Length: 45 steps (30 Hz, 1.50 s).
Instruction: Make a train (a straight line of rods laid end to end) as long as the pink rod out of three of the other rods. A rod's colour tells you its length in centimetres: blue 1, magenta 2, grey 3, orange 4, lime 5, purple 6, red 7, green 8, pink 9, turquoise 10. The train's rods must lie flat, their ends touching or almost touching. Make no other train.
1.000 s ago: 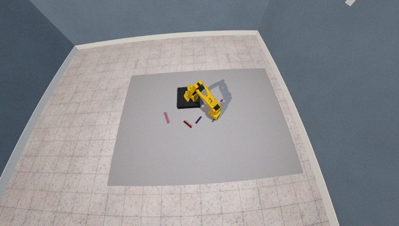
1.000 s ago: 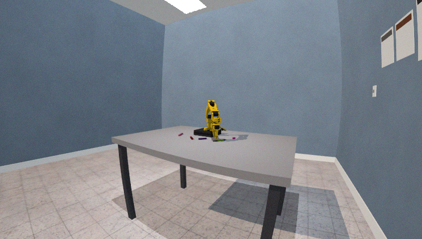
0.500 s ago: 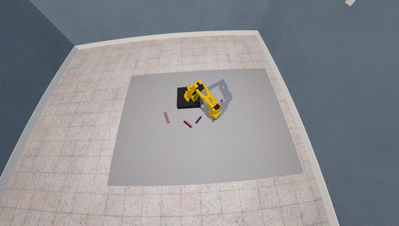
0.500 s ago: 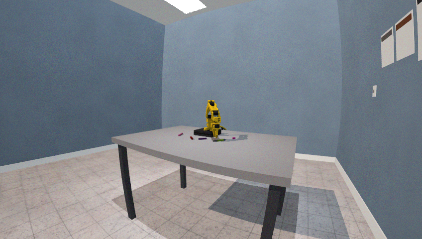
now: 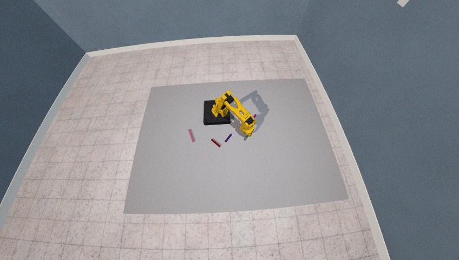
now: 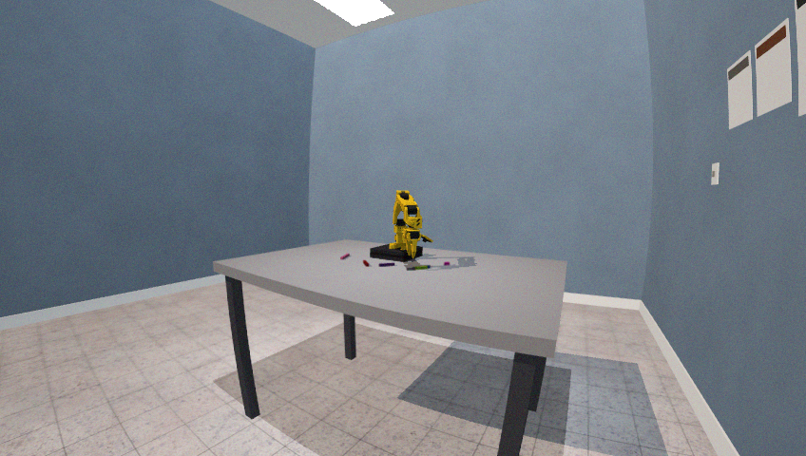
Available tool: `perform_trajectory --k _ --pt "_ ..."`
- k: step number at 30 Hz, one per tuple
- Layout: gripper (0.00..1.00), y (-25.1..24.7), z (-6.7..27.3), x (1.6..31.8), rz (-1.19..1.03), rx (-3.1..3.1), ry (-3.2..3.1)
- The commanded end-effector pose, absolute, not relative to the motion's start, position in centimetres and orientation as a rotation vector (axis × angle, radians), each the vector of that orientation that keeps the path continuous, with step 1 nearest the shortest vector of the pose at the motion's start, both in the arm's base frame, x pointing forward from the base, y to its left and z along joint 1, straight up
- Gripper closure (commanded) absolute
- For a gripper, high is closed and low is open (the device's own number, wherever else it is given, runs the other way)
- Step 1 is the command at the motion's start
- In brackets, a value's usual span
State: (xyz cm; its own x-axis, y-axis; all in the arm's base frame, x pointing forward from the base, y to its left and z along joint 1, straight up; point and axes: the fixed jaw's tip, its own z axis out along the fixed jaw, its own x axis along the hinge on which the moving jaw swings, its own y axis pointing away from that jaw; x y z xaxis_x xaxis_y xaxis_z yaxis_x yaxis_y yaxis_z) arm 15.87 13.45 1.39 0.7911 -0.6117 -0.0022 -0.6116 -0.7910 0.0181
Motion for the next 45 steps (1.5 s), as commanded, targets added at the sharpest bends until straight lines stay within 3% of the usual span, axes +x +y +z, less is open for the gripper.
perform_trajectory --k 1,31,45 --pt "0.83 13.7 2.3 16.1 0.006 2.979 -1.018" --pt "0.83 13.6 2.4 16.1 0.008 2.972 -1.045" --pt "0.83 12.0 4.1 16.8 0.034 2.824 -1.471"
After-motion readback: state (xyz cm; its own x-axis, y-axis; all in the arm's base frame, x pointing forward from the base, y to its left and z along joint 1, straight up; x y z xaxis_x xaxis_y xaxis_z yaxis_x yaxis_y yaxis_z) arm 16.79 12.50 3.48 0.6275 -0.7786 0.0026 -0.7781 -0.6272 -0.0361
